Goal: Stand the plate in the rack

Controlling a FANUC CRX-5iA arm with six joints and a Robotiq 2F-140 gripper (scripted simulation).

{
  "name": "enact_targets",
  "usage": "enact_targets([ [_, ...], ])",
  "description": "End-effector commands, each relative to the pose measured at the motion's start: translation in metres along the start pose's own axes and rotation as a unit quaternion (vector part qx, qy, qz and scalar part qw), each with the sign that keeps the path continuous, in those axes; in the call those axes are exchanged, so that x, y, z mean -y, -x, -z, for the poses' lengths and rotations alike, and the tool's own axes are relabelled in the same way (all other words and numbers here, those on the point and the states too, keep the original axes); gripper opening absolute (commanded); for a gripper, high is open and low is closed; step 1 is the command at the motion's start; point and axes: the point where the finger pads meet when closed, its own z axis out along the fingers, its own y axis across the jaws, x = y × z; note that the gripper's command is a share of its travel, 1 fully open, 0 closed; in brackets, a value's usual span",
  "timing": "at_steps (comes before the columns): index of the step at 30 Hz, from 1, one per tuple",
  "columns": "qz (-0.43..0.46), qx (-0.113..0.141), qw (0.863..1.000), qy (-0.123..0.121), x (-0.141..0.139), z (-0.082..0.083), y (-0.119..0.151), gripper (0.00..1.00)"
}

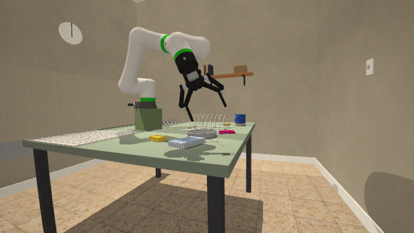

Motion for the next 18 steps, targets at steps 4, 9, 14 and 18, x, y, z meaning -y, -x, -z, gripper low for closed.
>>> enact_targets([
  [4,-0.029,0.011,1.0,-0.004,-0.001,0.033,0.056,1.0],
  [9,-0.048,0.023,0.999,-0.003,-0.008,0.053,0.096,1.0],
  [14,-0.068,0.035,0.997,0.0,-0.02,0.074,0.136,1.0],
  [18,-0.076,0.04,0.996,0.001,-0.026,0.082,0.152,1.0],
])
